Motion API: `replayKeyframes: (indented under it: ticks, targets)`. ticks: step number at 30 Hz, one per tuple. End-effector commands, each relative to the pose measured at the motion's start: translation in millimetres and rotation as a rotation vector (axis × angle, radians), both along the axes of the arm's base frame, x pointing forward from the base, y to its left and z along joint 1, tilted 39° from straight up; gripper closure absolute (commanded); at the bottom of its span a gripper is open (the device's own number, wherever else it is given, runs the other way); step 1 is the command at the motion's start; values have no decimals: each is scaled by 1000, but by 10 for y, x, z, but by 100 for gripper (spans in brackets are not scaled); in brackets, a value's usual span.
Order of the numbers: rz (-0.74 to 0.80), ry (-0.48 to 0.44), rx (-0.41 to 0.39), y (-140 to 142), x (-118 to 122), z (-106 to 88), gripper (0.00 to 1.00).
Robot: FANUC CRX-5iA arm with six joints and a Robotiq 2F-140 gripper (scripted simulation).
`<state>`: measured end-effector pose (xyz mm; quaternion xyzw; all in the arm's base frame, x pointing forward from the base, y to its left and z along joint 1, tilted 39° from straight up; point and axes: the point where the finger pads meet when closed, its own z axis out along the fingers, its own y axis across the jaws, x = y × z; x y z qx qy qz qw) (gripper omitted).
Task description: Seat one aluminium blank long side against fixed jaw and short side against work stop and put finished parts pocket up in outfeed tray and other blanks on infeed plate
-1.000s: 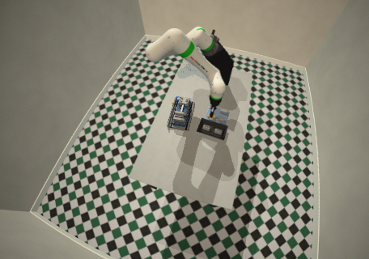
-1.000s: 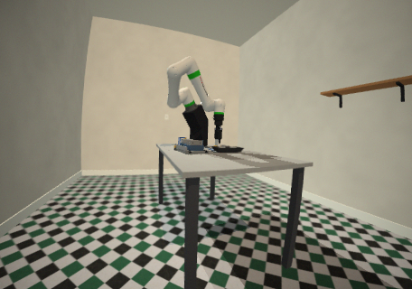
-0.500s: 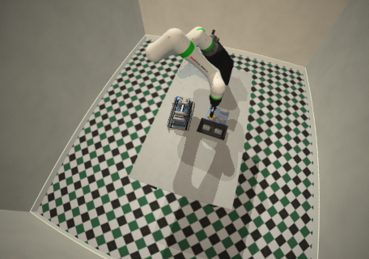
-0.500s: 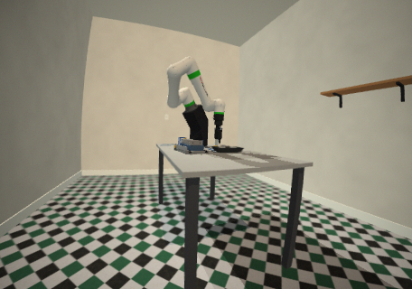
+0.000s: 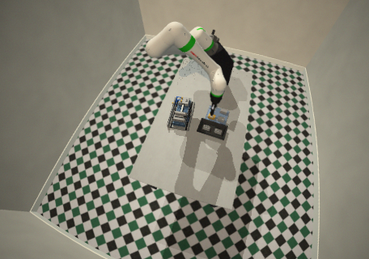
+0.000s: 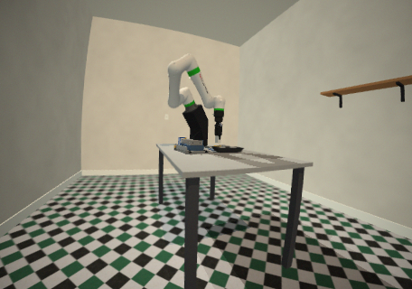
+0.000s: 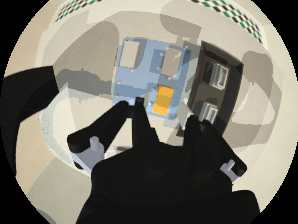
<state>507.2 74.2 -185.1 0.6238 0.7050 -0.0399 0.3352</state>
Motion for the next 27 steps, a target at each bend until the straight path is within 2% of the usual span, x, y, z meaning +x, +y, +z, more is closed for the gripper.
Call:
replayKeyframes:
  ticks: [1,8,10,18,27]
  targets:
    - [-1,2,-1,81,-71,133,60]
    - [-1,2,-1,274,-241,446,60]
    - [-1,2,-1,274,-241,446,60]
    - [-1,2,-1,465,-410,755,60]
    - [-1,2,-1,548,-484,890,60]
